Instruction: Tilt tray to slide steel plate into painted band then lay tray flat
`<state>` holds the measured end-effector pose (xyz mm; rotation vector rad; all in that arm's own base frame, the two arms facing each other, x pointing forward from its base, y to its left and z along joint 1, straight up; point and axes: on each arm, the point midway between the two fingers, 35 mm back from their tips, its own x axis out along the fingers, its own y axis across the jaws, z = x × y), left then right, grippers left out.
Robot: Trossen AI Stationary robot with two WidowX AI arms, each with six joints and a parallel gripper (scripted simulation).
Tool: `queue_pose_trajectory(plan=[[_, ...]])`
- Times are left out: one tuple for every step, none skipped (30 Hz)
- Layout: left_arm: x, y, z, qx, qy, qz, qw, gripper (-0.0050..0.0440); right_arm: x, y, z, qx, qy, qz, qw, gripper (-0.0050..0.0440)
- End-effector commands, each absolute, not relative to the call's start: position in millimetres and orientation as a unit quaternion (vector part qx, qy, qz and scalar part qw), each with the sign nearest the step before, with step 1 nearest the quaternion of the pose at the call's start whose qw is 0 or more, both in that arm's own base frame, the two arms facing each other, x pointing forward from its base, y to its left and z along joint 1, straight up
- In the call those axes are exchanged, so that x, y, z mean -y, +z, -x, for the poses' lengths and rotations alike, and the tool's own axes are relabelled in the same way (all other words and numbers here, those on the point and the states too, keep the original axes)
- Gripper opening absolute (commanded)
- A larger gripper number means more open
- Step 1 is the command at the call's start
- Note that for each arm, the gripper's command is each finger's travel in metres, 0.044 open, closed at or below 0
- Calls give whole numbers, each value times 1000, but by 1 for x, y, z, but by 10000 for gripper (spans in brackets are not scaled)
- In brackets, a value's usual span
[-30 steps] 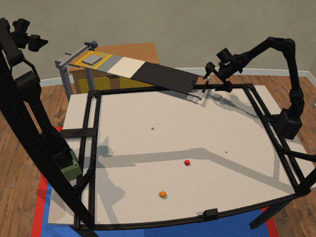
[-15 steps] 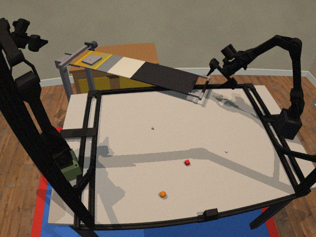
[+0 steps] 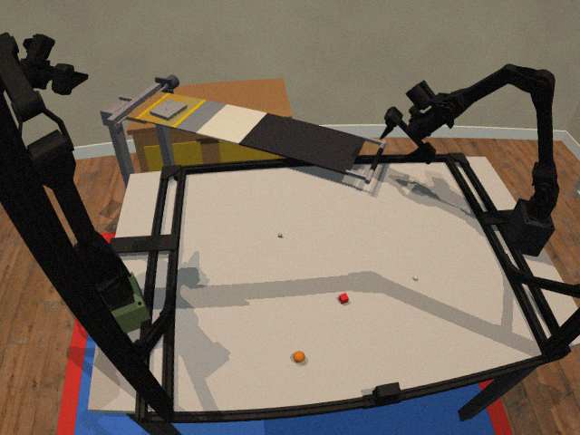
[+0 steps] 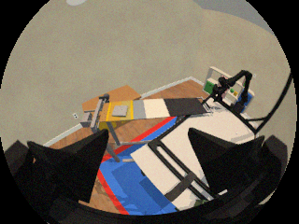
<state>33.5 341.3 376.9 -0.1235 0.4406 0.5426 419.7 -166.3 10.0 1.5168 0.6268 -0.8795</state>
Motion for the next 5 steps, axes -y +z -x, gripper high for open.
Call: queue_pose_trajectory(plan=[[-341, 377, -34, -215, 265, 61, 938, 440, 166, 10, -419, -273, -378, -652, 598, 440], [-341, 377, -34, -215, 265, 61, 938, 440, 166, 10, -419, -273, -378, -652, 598, 440], [-341, 377, -34, -215, 265, 61, 938, 440, 166, 10, -419, -273, -378, -652, 598, 440], [-341, 377, -34, -215, 265, 61, 938, 440, 166, 10, -419, -273, -378, -652, 598, 440], [-341, 377, -34, -215, 265, 61, 938, 440, 166, 10, -419, -273, -378, -652, 598, 440]])
